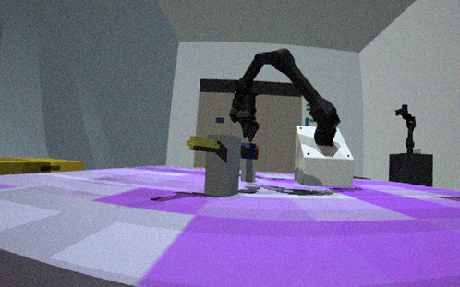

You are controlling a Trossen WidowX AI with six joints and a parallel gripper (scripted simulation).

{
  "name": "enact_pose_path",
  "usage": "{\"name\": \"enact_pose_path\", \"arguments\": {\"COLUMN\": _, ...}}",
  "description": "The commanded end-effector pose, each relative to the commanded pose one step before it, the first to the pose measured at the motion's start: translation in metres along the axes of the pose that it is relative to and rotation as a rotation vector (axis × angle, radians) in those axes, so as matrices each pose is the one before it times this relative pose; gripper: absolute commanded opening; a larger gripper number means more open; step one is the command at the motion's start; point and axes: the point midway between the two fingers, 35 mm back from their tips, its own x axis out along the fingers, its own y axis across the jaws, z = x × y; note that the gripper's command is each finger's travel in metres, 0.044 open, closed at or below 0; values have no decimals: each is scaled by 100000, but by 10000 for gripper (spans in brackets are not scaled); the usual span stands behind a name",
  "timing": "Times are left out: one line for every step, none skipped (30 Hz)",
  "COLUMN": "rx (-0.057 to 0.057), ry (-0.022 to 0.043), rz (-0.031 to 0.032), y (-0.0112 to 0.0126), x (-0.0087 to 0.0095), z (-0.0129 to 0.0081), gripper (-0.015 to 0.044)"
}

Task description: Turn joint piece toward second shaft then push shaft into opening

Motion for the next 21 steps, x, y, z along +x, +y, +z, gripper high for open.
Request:
{"name": "enact_pose_path", "arguments": {"rx": -10727, "ry": -983, "rz": -4296, "y": -1817, "x": -294, "z": 376, "gripper": 440}}
{"name": "enact_pose_path", "arguments": {"rx": -3131, "ry": -290, "rz": -1213, "y": -517, "x": -76, "z": 59, "gripper": 440}}
{"name": "enact_pose_path", "arguments": {"rx": -3117, "ry": -252, "rz": -1227, "y": -521, "x": -72, "z": 40, "gripper": 440}}
{"name": "enact_pose_path", "arguments": {"rx": -3104, "ry": -213, "rz": -1239, "y": -524, "x": -68, "z": 21, "gripper": 440}}
{"name": "enact_pose_path", "arguments": {"rx": -3107, "ry": -174, "rz": -1256, "y": -529, "x": -64, "z": 1, "gripper": 440}}
{"name": "enact_pose_path", "arguments": {"rx": -2494, "ry": -111, "rz": -1019, "y": -427, "x": -47, "z": -14, "gripper": 440}}
{"name": "enact_pose_path", "arguments": {"rx": -1492, "ry": -54, "rz": -614, "y": -256, "x": -27, "z": -16, "gripper": 440}}
{"name": "enact_pose_path", "arguments": {"rx": -497, "ry": -16, "rz": -205, "y": -85, "x": -8, "z": -7, "gripper": 440}}
{"name": "enact_pose_path", "arguments": {"rx": 0, "ry": 0, "rz": 0, "y": 0, "x": 0, "z": 0, "gripper": 440}}
{"name": "enact_pose_path", "arguments": {"rx": 0, "ry": 0, "rz": 0, "y": 0, "x": 0, "z": 0, "gripper": 440}}
{"name": "enact_pose_path", "arguments": {"rx": 0, "ry": 0, "rz": 0, "y": 0, "x": 0, "z": 0, "gripper": 440}}
{"name": "enact_pose_path", "arguments": {"rx": 558, "ry": -9, "rz": 0, "y": -2, "x": 26, "z": 2, "gripper": 440}}
{"name": "enact_pose_path", "arguments": {"rx": 1674, "ry": -28, "rz": -1, "y": -7, "x": 77, "z": 5, "gripper": 440}}
{"name": "enact_pose_path", "arguments": {"rx": 2791, "ry": -47, "rz": 0, "y": -10, "x": 128, "z": 8, "gripper": 440}}
{"name": "enact_pose_path", "arguments": {"rx": 3415, "ry": -58, "rz": 2, "y": -12, "x": 156, "z": 9, "gripper": 440}}
{"name": "enact_pose_path", "arguments": {"rx": 3417, "ry": -57, "rz": 5, "y": -11, "x": 156, "z": 9, "gripper": 440}}
{"name": "enact_pose_path", "arguments": {"rx": 3417, "ry": -57, "rz": 8, "y": -10, "x": 156, "z": 9, "gripper": 440}}
{"name": "enact_pose_path", "arguments": {"rx": 3417, "ry": -56, "rz": 10, "y": -10, "x": 156, "z": 8, "gripper": 440}}
{"name": "enact_pose_path", "arguments": {"rx": 3417, "ry": -56, "rz": 13, "y": -9, "x": 155, "z": 8, "gripper": 440}}
{"name": "enact_pose_path", "arguments": {"rx": 3414, "ry": -55, "rz": 15, "y": -8, "x": 155, "z": 7, "gripper": 440}}
{"name": "enact_pose_path", "arguments": {"rx": 3417, "ry": -54, "rz": 18, "y": -8, "x": 155, "z": 7, "gripper": 440}}
